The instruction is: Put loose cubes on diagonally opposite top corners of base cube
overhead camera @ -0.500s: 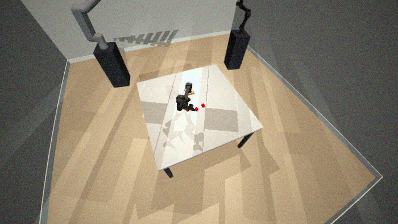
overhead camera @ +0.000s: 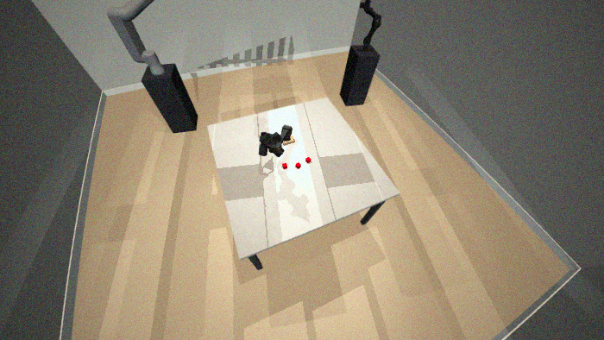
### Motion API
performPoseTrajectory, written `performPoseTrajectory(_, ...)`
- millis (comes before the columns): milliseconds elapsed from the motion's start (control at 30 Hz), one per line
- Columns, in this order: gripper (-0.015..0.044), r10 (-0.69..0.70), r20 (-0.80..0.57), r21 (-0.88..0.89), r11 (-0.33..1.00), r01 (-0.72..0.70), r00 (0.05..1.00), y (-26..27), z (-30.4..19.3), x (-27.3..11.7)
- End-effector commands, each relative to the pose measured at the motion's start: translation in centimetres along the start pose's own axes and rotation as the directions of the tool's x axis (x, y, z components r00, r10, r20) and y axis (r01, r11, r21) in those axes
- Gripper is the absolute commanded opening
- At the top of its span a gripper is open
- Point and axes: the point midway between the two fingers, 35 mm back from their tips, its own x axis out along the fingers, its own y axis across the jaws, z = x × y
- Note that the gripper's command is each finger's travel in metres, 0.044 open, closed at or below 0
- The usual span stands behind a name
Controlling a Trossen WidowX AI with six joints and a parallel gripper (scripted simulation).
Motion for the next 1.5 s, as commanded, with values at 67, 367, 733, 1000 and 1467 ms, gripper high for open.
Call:
performPoseTrajectory(67, 0.0265, -0.158, 0.015, -0.271, 0.950, 0.156, 0.987, -7.3, 4.9, -3.8)
performPoseTrajectory(367, 0.0265, -0.319, 0.039, -0.598, 0.752, 0.278, 0.947, -14.2, 10.4, -9.3)
performPoseTrajectory(733, 0.0265, -0.442, 0.145, -0.899, 0.314, 0.304, 0.885, -19.3, 20.4, -15.3)
performPoseTrajectory(1000, 0.0265, -0.451, 0.248, -0.967, -0.060, 0.248, 0.858, -19.7, 28.5, -17.8)
performPoseTrajectory(1467, 0.0265, -0.302, 0.389, -0.757, -0.644, 0.115, 0.870, -14.3, 41.1, -17.6)
